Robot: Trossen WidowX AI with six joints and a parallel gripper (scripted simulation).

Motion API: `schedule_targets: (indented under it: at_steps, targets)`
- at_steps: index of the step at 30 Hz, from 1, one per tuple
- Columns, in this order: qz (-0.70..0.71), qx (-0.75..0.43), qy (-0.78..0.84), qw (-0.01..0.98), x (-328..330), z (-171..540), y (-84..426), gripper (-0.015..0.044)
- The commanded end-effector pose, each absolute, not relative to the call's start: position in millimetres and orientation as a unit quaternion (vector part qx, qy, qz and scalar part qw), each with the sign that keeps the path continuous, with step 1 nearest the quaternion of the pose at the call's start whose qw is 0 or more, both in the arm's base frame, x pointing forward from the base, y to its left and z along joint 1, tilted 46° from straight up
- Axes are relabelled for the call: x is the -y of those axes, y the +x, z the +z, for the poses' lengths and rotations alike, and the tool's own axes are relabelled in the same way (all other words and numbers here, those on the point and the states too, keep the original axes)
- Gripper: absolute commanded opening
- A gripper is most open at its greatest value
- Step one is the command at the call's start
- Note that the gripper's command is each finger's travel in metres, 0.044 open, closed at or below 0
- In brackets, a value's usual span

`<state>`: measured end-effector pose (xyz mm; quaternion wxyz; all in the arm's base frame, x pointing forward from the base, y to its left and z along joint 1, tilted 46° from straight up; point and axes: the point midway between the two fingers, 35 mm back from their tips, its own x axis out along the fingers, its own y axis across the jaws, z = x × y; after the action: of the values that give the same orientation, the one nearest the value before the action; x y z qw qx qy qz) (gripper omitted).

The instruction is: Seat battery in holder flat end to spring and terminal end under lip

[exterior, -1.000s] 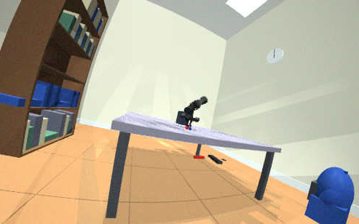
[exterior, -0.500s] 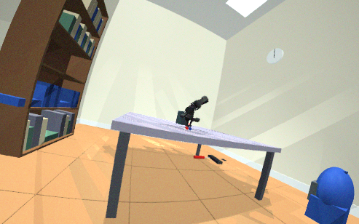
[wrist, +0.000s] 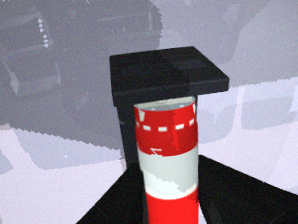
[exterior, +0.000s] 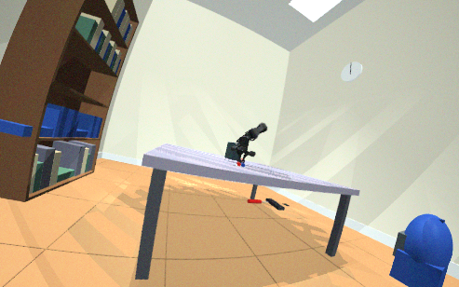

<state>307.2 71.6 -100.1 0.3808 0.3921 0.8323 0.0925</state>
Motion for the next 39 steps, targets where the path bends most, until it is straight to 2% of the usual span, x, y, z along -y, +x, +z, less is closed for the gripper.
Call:
schedule_targets:
  at_steps: [1,39]
  targets:
    - [0.088,-0.829,0.388,0.393,-71.0,-104.5,307.6,0.0063]
    - [0.051,-0.798,0.397,0.451,-76.8,-101.2,302.5,0.0063]
